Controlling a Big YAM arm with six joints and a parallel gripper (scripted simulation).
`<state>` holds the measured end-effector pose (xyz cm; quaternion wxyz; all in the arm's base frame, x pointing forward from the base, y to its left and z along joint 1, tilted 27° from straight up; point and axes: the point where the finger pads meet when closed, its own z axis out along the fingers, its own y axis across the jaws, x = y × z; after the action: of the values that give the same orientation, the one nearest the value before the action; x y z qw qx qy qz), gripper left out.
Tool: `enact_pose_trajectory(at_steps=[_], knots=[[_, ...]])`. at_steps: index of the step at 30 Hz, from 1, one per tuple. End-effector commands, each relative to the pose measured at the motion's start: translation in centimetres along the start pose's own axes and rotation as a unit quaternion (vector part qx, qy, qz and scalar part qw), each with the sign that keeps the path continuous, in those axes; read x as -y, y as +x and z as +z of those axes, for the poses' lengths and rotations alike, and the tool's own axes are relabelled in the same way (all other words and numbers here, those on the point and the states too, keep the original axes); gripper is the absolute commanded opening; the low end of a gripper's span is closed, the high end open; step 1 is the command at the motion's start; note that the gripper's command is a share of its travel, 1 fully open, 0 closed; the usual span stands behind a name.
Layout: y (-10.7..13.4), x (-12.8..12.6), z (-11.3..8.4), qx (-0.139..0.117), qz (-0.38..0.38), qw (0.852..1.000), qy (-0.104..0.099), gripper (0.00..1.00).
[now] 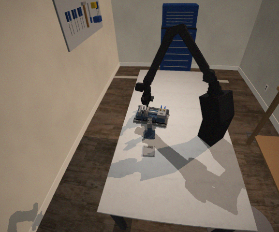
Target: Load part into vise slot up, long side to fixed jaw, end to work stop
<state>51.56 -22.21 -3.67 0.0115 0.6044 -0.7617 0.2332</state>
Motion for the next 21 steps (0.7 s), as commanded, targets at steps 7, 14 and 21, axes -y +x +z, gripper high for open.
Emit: enact_pose_trajectory(at_steps=[7,14,21], knots=[[0.35,1.01,1.44,-0.001,-0.002,1.000,0.008,0.00],[0.07,0.77,1.84,0.000,-0.004,1.000,0.007,0.00],[0.19,0.83,1.91,0.000,-0.002,1.000,0.007,0.00]])
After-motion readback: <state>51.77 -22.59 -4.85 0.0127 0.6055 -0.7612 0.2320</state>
